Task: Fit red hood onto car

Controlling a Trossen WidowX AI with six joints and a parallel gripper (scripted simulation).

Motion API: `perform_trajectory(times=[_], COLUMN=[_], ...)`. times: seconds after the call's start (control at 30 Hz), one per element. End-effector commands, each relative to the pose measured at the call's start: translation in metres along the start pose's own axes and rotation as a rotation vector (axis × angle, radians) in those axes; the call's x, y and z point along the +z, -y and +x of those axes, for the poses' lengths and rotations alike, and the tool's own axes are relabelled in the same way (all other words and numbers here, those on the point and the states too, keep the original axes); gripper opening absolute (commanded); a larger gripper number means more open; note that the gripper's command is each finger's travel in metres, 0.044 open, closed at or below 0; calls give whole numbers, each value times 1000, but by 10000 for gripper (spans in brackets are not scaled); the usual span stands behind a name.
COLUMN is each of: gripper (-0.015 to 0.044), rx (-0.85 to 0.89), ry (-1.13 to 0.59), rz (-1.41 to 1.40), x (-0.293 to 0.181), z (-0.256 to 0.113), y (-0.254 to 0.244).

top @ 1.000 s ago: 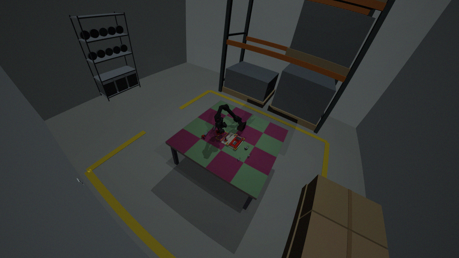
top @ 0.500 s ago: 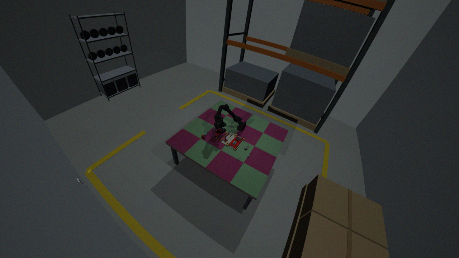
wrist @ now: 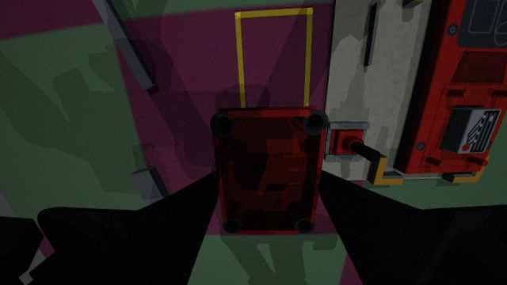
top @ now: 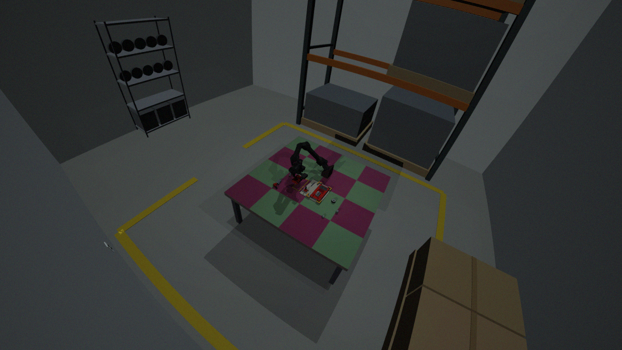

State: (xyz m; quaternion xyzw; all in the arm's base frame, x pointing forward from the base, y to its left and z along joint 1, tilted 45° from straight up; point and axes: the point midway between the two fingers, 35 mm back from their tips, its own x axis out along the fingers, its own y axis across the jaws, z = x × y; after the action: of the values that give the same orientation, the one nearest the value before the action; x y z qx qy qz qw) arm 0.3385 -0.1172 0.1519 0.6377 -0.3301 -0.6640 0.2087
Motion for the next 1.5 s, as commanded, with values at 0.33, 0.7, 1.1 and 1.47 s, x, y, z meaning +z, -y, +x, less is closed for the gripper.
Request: perform_trajectory(times=[0.33, 0.7, 1.1, 1.47], gripper=[0, 184, 440, 440], rx=[31, 28, 27, 0], ry=[38, 49, 47, -3], rz=[-36, -25, -25, -32], x=[-3, -1, -1, 1], z=[67, 72, 70, -6], y=[0, -2, -2, -2])
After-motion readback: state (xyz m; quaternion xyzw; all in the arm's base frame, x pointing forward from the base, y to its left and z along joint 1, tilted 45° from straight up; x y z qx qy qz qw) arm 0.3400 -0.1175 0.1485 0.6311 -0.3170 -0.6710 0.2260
